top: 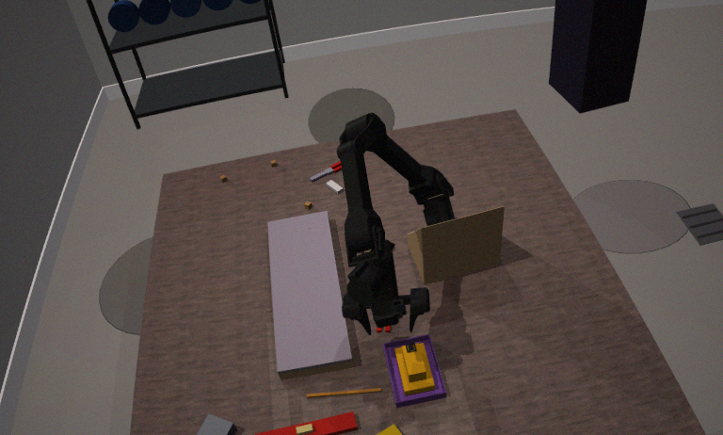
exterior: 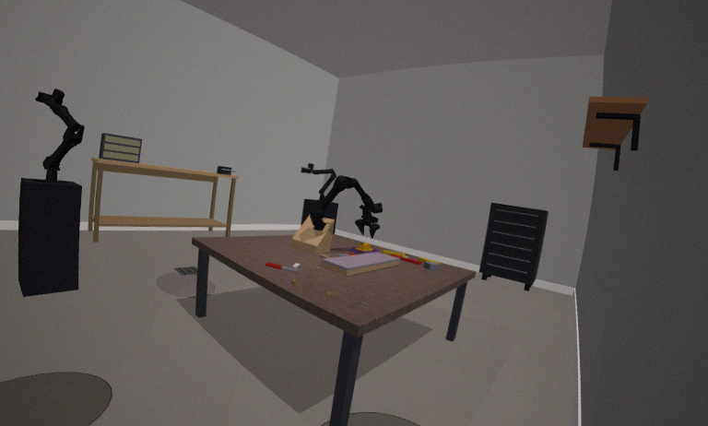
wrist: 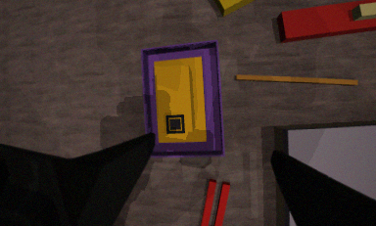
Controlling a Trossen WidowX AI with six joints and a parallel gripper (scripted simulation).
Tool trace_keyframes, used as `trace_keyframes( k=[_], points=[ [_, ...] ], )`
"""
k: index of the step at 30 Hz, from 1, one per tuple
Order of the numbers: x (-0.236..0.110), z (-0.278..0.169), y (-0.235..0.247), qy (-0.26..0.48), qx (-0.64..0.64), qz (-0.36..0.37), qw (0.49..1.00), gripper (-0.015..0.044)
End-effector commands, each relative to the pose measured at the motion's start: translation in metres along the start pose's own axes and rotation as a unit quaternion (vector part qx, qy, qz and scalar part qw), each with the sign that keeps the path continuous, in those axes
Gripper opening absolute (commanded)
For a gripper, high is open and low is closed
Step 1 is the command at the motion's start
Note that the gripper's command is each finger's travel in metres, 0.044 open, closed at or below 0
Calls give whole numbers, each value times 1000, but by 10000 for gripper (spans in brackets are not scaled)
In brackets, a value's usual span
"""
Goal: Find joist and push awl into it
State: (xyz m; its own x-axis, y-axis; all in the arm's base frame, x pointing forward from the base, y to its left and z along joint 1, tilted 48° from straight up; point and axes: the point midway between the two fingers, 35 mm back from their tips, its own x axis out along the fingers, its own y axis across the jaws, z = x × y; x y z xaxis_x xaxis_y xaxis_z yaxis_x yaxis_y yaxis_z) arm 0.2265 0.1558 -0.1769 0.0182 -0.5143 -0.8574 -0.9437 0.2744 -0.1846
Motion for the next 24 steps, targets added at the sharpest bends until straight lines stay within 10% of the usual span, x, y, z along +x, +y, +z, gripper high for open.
trace_keyframes(
  k=[1, 12, 24],
  points=[
    [-18, -41, -41, -2, 94, -7, 996, 440],
    [-42, -208, -96, 29, 372, -37, 927, 440],
    [-39, -364, -34, 112, 636, -88, 759, 440]
  ],
)
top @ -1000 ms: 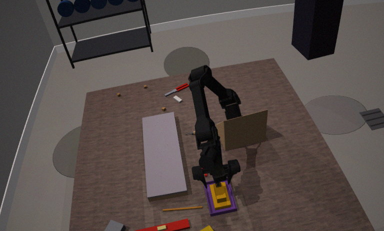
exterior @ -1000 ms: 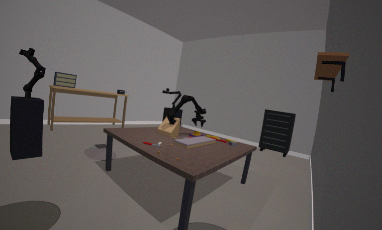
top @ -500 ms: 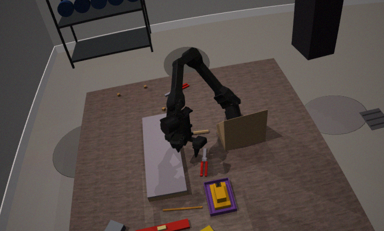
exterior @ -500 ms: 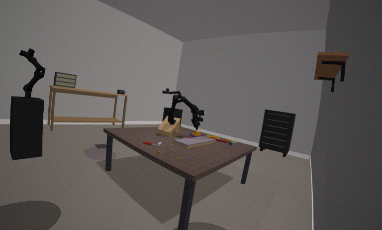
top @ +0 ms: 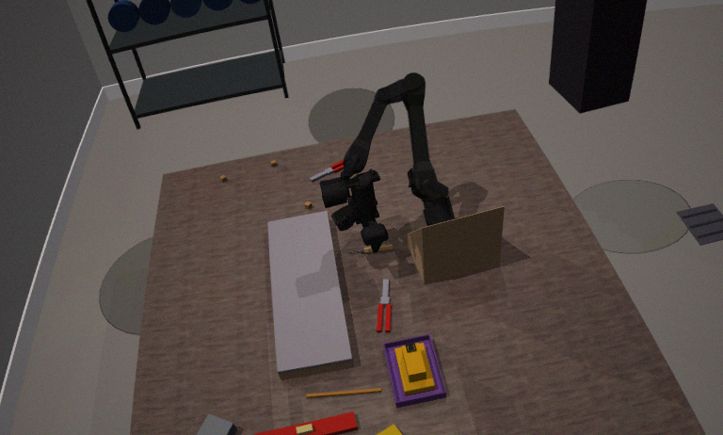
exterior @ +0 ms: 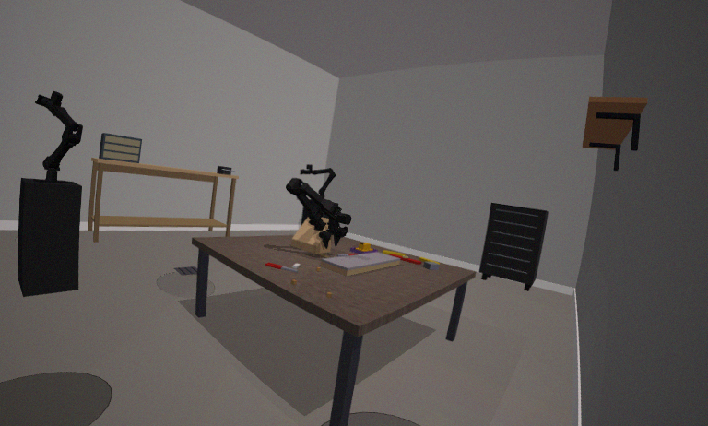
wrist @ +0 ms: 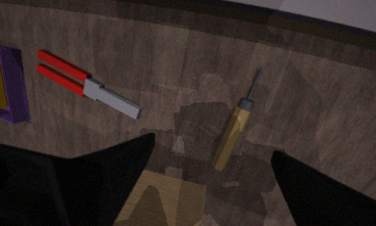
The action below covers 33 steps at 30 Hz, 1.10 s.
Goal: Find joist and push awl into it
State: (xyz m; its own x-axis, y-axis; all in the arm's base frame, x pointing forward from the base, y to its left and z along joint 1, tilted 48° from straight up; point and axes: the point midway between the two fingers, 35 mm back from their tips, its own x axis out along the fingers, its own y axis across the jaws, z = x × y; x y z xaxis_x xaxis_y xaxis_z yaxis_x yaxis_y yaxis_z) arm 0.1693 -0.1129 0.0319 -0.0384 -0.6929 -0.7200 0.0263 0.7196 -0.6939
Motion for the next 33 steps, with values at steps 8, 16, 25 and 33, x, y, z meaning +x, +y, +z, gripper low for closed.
trace_keyframes(
  k=[8, 16, 25, 33],
  points=[
    [12, -48, -25, 31, 101, -36, 994, 440],
    [13, -47, -20, 31, 101, -36, 994, 440],
    [14, -46, -14, 31, 101, -36, 994, 440],
    [25, -44, -13, 32, 101, -33, 994, 440]
  ],
)
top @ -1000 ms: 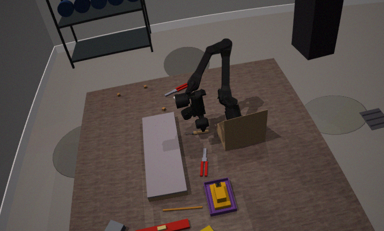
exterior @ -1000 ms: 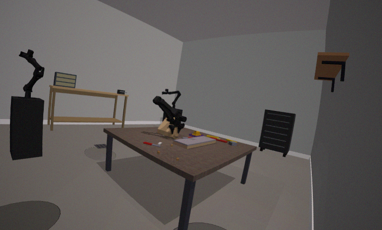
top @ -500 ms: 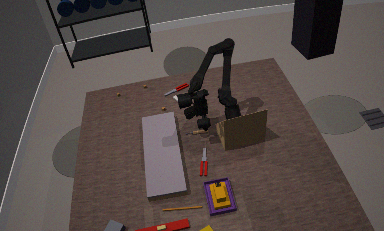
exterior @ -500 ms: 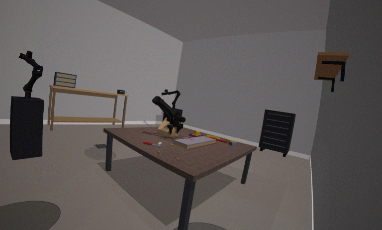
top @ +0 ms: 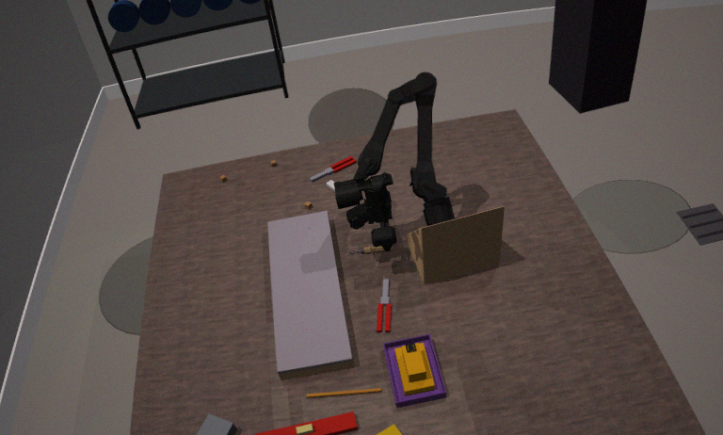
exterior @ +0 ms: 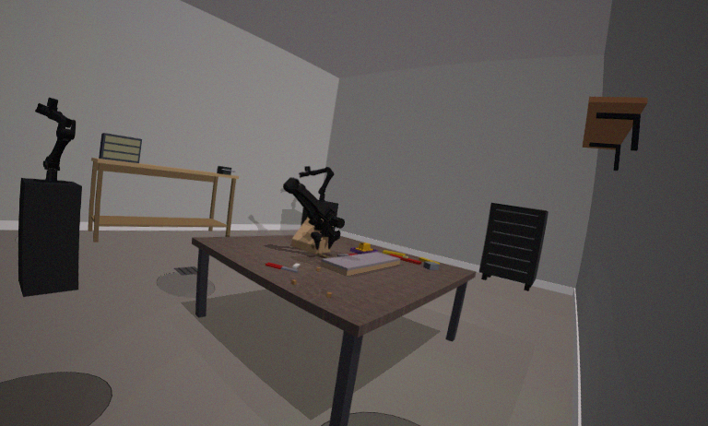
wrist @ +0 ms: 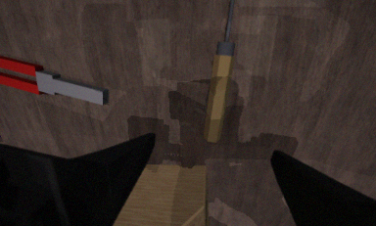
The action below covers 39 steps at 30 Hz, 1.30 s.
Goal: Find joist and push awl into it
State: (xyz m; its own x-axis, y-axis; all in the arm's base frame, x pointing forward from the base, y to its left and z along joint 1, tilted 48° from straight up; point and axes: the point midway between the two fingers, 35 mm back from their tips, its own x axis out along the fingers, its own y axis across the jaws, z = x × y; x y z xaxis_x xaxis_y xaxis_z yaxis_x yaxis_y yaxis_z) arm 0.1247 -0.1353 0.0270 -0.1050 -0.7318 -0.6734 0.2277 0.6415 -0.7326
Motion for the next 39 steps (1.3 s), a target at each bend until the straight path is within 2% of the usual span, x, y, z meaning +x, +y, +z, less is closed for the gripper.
trace_keyframes(
  k=[1, 26, 39],
  points=[
    [6, -1, 1, 3, -3, 1, 1000, 440],
    [43, 0, -1, 2, -3, -3, 1000, 440],
    [43, 0, -1, 2, -3, -3, 1000, 99]
  ],
)
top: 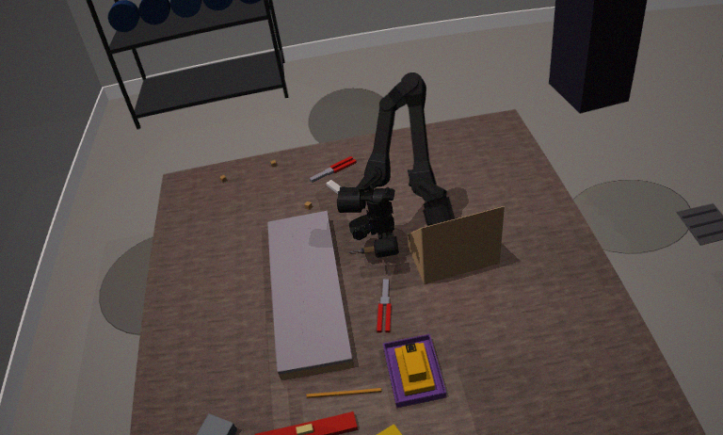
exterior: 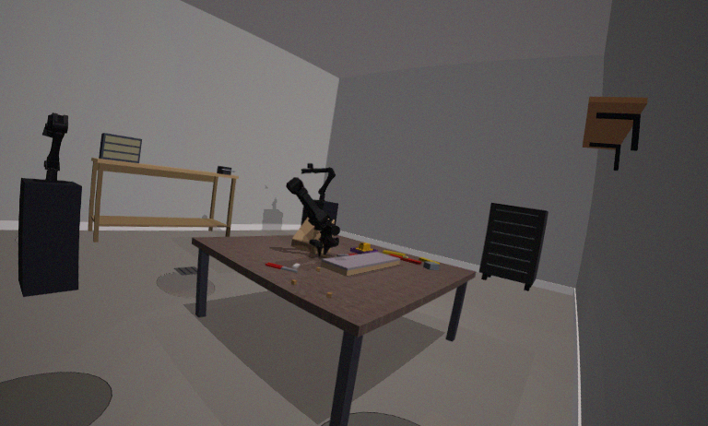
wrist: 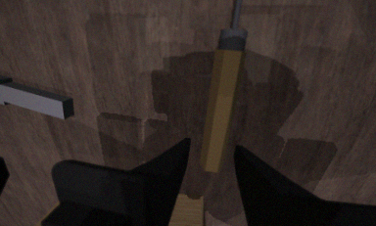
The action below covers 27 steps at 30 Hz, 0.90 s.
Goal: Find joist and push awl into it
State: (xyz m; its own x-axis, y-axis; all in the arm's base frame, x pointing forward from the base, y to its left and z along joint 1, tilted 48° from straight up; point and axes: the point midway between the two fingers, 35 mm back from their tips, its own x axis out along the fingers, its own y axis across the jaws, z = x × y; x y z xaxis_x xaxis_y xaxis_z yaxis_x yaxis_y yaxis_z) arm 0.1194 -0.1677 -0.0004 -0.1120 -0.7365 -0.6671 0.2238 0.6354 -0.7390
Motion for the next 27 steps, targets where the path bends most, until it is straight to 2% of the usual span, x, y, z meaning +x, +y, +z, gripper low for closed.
trace_keyframes(
  k=[1, 7, 9, 27],
  points=[
    [0, 0, 1, 0, -2, 2, 1000, 72],
    [0, 0, 1, 0, -2, 2, 1000, 33],
    [-1, 1, 1, -1, -2, 3, 1000, 0],
    [-54, 7, 16, 0, -3, 30, 1000, 0]
  ],
)
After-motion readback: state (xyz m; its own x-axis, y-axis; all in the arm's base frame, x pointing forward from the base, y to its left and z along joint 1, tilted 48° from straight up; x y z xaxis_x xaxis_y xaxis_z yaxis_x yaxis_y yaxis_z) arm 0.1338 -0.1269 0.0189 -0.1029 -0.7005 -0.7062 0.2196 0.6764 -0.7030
